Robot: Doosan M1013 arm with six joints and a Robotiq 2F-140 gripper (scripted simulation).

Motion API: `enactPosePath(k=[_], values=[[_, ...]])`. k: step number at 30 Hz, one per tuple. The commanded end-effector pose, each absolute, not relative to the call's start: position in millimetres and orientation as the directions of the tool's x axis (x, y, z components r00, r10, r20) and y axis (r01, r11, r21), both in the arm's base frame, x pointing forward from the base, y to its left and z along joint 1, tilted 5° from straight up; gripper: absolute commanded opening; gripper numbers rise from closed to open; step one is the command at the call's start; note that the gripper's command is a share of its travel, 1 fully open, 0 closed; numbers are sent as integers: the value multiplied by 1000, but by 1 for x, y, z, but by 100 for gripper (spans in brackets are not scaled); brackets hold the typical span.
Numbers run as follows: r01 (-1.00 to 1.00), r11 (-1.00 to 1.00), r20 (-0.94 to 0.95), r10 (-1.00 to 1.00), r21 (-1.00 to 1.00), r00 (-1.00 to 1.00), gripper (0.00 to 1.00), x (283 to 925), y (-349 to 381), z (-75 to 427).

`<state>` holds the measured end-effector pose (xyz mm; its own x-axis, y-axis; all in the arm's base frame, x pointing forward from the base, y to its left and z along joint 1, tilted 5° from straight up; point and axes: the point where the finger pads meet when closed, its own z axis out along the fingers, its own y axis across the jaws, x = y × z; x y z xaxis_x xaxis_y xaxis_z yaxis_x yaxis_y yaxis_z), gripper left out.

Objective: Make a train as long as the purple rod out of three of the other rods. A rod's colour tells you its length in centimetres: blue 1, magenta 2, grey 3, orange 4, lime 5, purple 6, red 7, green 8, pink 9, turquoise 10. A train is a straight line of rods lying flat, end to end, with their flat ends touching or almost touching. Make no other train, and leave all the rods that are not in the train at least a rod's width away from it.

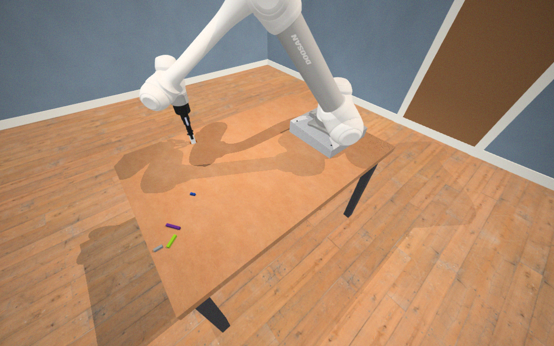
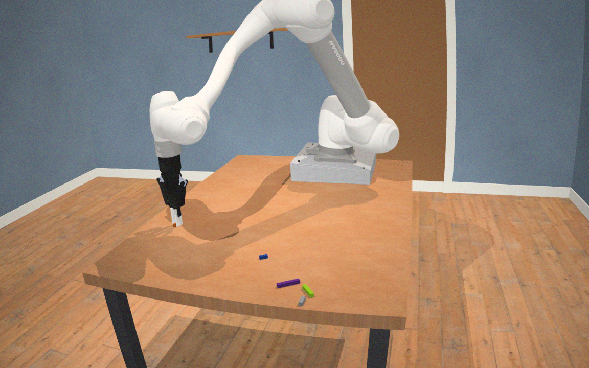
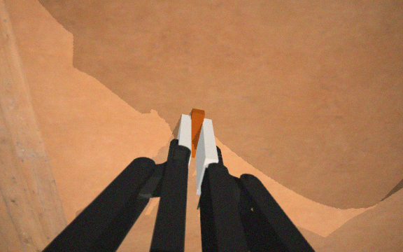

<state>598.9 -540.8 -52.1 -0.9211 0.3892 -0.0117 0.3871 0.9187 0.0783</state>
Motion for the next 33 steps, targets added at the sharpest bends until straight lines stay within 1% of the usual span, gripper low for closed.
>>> enactPosePath(k=[1,17,21,29,33], values=[[387,919,-12,389,78,-921,12,599,-541,-52],[387,919,-12,389,78,-921,12,599,-541,-46],[387,919,-12,389,78,-921,12,598,-542,-27],[387,919,-12,389,78,-921,12,596,-546,31],[387,919,-12,389,78,-921,12,595,-547,41]])
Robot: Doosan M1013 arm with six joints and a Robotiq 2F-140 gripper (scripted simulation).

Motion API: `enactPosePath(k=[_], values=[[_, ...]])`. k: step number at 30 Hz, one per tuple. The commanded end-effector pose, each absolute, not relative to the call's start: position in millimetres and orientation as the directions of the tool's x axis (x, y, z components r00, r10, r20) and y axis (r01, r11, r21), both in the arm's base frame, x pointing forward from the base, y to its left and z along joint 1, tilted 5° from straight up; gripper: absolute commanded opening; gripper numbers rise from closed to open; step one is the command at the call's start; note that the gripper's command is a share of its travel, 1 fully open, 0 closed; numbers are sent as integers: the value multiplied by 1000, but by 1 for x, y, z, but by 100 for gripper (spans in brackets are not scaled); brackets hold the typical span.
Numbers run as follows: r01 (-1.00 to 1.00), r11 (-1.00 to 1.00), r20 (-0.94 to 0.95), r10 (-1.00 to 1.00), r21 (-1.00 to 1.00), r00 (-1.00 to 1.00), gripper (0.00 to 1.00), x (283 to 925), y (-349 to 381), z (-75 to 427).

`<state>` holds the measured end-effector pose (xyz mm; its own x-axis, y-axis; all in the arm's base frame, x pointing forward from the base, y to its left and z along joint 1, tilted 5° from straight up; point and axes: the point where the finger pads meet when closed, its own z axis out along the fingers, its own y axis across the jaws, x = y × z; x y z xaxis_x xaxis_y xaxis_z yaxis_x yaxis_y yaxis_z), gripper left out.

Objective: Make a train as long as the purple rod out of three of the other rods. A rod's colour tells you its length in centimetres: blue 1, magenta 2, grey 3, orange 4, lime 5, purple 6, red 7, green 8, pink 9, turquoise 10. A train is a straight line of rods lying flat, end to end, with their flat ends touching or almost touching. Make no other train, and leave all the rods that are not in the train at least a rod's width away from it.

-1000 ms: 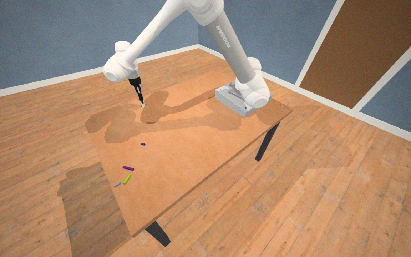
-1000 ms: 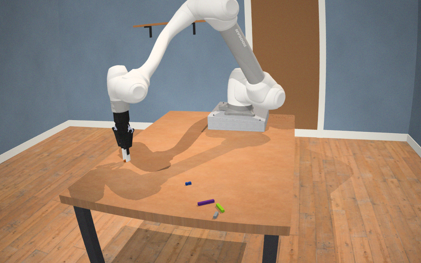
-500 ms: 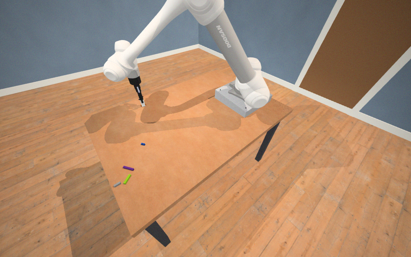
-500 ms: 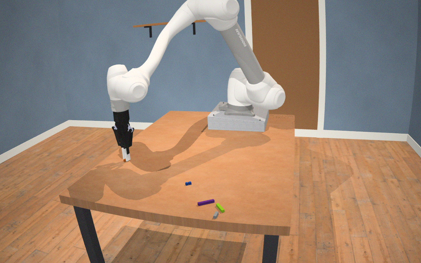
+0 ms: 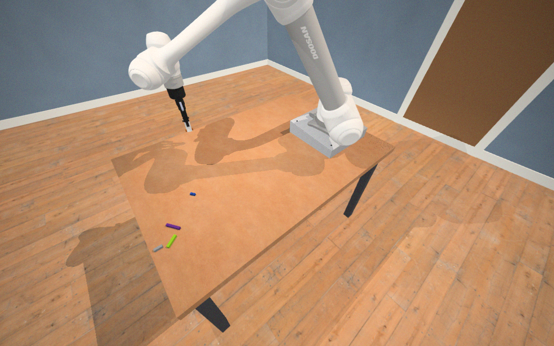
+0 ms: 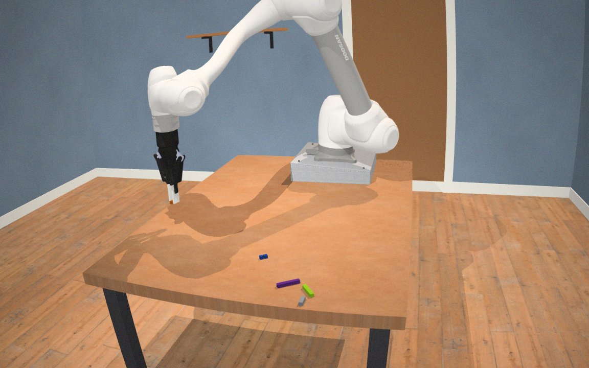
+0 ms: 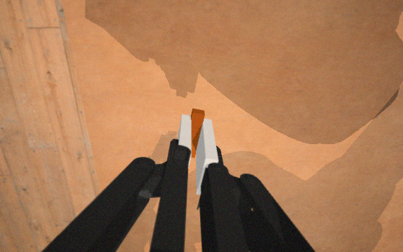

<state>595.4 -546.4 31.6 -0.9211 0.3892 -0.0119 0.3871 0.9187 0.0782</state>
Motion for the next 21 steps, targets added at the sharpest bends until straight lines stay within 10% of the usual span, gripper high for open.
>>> enactPosePath(k=[1,21], values=[[387,919,-12,389,78,-921,12,595,-547,44],[496,865,-2,498,78,-867,12,646,-505,53]])
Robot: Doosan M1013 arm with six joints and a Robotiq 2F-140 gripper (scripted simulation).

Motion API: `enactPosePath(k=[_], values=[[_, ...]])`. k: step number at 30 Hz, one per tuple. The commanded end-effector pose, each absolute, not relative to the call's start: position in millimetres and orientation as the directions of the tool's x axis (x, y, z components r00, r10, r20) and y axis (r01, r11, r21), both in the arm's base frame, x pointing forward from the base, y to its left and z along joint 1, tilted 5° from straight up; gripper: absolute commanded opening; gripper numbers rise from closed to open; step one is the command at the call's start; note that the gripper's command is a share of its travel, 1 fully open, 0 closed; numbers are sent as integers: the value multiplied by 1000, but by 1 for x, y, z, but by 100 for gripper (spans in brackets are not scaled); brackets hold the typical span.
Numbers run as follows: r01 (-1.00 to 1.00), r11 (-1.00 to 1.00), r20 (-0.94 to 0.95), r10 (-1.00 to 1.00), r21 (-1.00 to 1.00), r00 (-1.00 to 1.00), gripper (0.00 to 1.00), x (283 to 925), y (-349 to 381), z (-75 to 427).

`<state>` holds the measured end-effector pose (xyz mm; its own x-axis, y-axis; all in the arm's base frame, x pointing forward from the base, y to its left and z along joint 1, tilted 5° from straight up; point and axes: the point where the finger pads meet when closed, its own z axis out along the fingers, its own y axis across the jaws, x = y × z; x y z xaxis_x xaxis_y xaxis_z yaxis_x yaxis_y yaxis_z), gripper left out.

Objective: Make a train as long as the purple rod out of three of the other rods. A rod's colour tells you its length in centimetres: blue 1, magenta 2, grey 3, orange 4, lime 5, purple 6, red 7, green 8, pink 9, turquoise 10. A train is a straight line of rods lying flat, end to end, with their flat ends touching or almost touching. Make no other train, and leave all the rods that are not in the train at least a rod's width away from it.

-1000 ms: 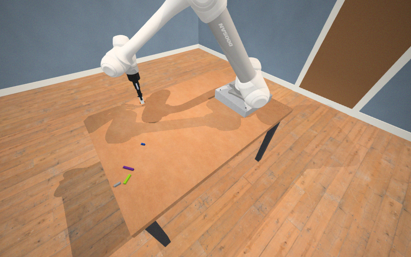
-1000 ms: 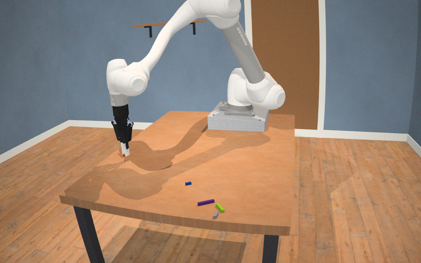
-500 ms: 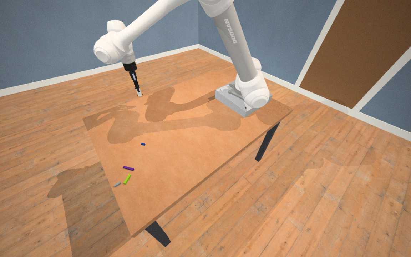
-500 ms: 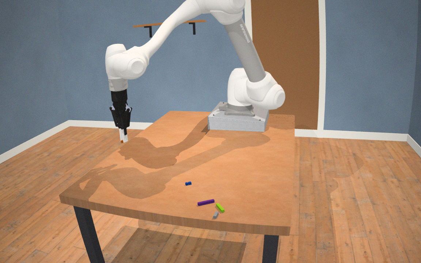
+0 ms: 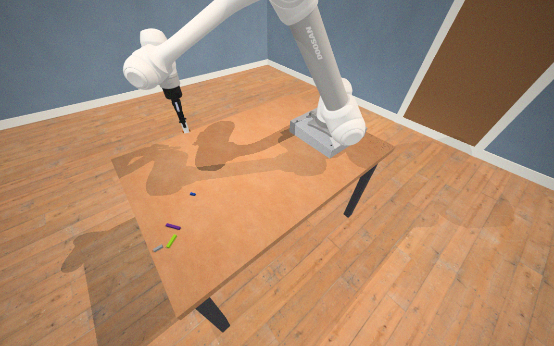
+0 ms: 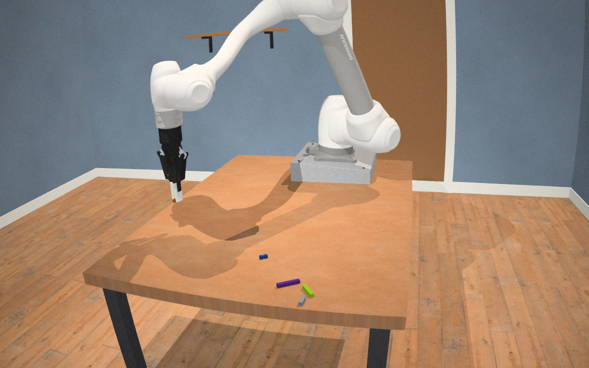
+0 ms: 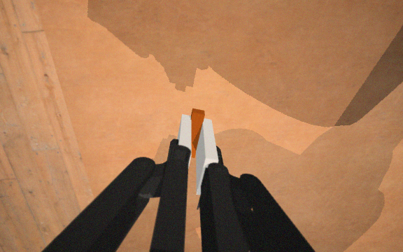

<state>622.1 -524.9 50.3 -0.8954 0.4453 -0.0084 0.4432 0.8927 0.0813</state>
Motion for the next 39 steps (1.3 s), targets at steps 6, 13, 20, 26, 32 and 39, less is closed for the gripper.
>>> enactPosePath(k=[6,13,20,26,32,39], values=[[588,805,6,589,77,-808,12,690,-462,58],[678,731,15,679,76,-734,12,733,-413,63],[761,645,24,761,74,-648,12,774,-358,68],[824,562,32,825,72,-565,12,806,-306,73],[872,485,39,872,69,-488,12,830,-260,77],[886,458,41,886,68,-462,12,838,-244,79]])
